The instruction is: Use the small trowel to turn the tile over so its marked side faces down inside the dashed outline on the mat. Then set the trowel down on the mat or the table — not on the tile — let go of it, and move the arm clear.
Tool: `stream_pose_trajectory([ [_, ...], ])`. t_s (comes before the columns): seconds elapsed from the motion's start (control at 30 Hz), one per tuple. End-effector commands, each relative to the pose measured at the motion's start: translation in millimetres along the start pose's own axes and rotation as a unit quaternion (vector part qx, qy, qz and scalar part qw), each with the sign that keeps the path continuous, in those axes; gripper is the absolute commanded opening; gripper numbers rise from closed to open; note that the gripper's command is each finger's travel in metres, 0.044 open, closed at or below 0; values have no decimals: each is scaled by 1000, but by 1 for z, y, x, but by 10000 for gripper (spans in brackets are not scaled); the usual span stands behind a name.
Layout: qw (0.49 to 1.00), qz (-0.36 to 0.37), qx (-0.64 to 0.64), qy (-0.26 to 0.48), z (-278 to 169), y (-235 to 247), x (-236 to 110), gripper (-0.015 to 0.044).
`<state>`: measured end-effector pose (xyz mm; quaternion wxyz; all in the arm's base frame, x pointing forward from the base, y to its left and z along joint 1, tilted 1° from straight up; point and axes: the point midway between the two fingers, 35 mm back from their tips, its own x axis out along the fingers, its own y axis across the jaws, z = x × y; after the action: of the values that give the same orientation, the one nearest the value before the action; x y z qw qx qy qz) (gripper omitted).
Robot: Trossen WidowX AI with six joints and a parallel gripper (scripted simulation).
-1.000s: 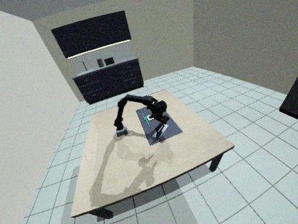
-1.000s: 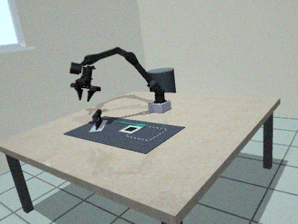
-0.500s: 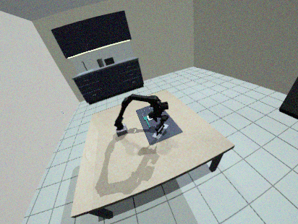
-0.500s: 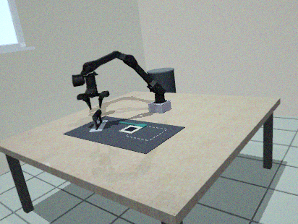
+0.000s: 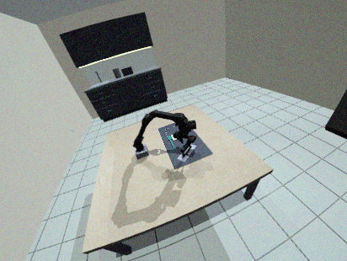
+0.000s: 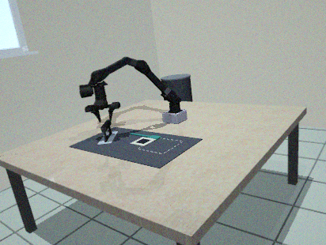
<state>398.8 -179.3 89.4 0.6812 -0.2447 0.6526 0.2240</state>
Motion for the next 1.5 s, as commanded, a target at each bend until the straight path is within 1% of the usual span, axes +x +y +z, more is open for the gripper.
stream_pose_trajectory([
  [0.0,1000,0,-2,3,-1,0,7,270],
  [0.53,1000,0,-2,3,-1,1,31,270],
  [0.67,1000,0,-2,3,-1,1,31,165],
  [0.83,1000,0,-2,3,-1,1,31,132],
  [1.47,1000,0,1,3,-1,1,31,130],
])
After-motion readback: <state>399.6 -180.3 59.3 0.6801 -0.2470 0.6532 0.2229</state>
